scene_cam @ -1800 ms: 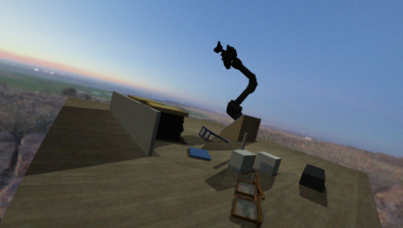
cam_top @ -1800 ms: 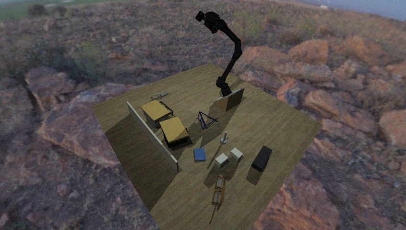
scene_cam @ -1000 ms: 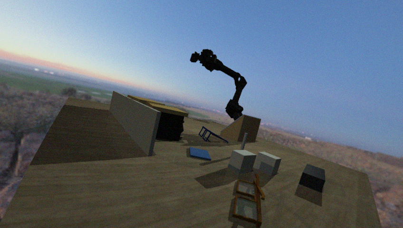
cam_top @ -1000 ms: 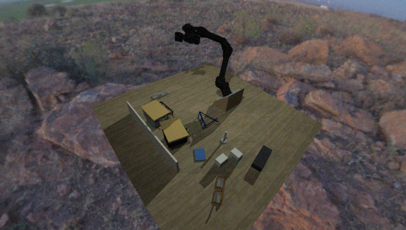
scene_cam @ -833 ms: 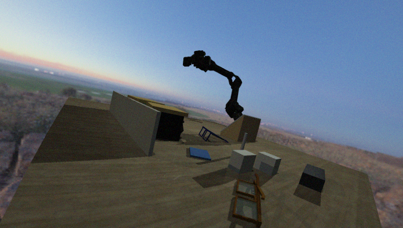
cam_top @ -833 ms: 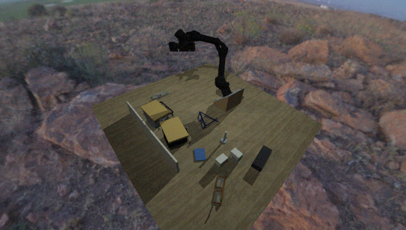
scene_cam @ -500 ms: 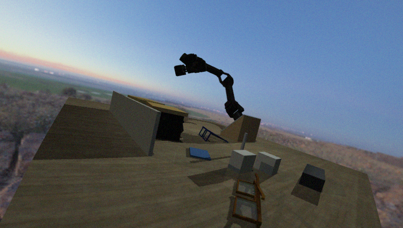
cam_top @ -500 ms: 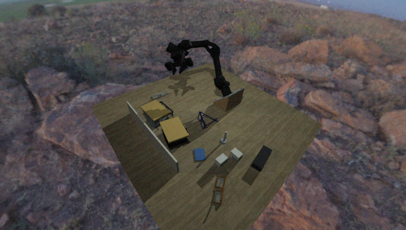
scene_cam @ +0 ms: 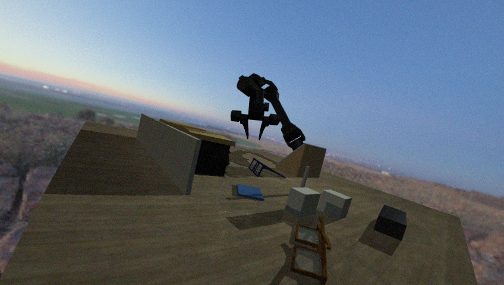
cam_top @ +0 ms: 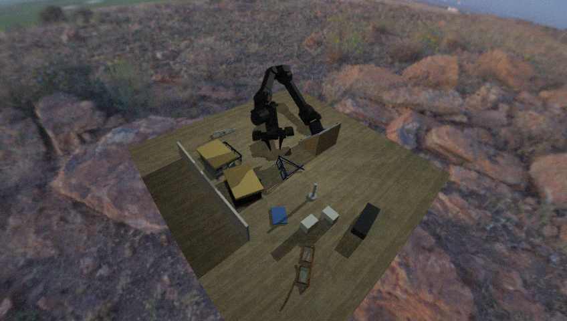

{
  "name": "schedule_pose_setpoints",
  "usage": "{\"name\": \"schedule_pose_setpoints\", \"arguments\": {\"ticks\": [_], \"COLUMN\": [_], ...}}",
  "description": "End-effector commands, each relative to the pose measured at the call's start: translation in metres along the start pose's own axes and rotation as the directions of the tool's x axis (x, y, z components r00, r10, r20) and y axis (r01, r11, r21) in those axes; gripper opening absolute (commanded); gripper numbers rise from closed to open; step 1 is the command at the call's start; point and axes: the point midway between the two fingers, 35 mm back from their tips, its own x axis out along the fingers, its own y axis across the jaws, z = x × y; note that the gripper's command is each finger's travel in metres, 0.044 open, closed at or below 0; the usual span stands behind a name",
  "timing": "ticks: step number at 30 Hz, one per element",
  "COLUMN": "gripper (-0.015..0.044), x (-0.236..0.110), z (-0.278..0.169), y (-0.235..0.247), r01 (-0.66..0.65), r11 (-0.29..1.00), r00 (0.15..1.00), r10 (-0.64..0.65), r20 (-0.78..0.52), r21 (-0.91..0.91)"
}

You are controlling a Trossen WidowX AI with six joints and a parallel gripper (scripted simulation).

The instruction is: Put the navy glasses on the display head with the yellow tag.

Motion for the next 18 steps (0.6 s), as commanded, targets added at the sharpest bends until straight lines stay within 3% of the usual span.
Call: {"name": "schedule_pose_setpoints", "arguments": {"ticks": [1, 9, 12, 18], "gripper": [0.0200, 0.0200, 0.0121, 0.0120], "x": [0.0357, 0.0396, 0.0396, 0.0396], "z": [-0.0105, -0.0144, -0.0144, -0.0144], "y": [0.0283, 0.0306, 0.0306, 0.0306], "r01": [0.069, 0.081, 0.081, 0.081], "r11": [0.977, 0.967, 0.967, 0.967], "r00": [0.963, 0.949, 0.949, 0.949], "r10": [-0.117, -0.148, -0.148, -0.148], "r20": [-0.243, -0.277, -0.277, -0.277], "r21": [-0.201, -0.241, -0.241, -0.241]}}
